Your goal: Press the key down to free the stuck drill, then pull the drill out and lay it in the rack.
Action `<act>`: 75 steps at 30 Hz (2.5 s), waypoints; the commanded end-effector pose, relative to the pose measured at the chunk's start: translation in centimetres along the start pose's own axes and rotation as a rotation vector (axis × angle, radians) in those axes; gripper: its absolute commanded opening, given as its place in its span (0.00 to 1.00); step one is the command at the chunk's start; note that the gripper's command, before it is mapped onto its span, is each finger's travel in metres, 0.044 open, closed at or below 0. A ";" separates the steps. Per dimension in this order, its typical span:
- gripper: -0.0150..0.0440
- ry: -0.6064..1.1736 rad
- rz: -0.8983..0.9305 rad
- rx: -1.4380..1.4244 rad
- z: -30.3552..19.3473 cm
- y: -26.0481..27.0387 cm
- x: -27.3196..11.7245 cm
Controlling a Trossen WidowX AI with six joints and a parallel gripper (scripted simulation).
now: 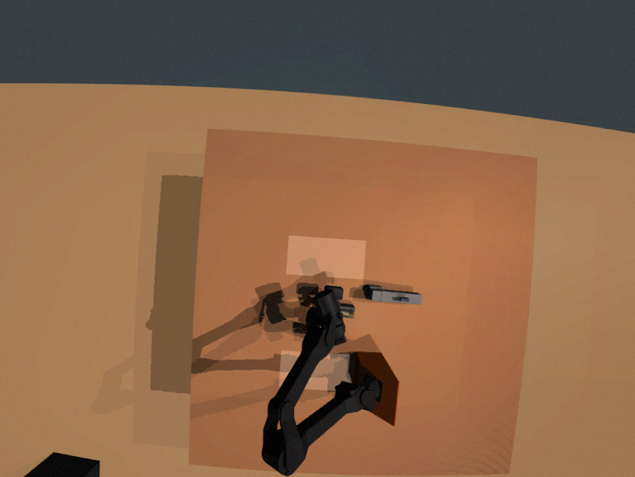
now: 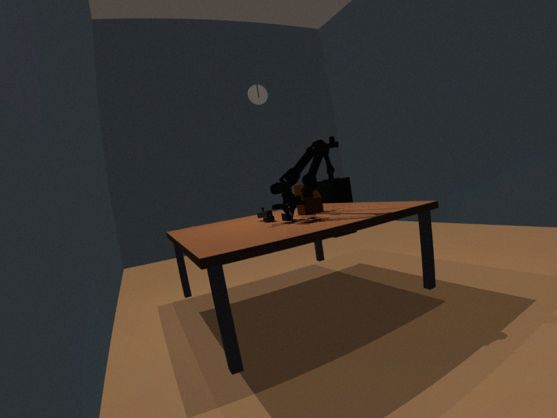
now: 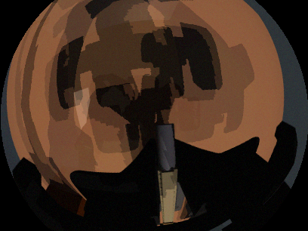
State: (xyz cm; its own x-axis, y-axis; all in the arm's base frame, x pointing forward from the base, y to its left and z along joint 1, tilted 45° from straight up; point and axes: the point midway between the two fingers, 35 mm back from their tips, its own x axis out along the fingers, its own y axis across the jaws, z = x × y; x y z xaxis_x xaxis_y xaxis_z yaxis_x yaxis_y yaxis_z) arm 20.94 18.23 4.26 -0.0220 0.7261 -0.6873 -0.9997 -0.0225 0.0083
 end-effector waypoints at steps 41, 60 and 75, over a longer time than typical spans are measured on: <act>0.25 0.024 0.004 0.009 -0.8 0.3 0.1; 0.92 0.000 0.000 0.000 0.0 0.0 0.0; 1.00 0.026 0.004 0.009 -0.2 0.3 -4.3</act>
State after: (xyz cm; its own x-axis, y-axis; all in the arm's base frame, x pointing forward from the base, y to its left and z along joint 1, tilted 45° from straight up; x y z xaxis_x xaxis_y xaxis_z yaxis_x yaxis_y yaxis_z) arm 20.51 15.82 5.90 -0.0333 0.7071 -0.7063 -0.9994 -0.0157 0.0314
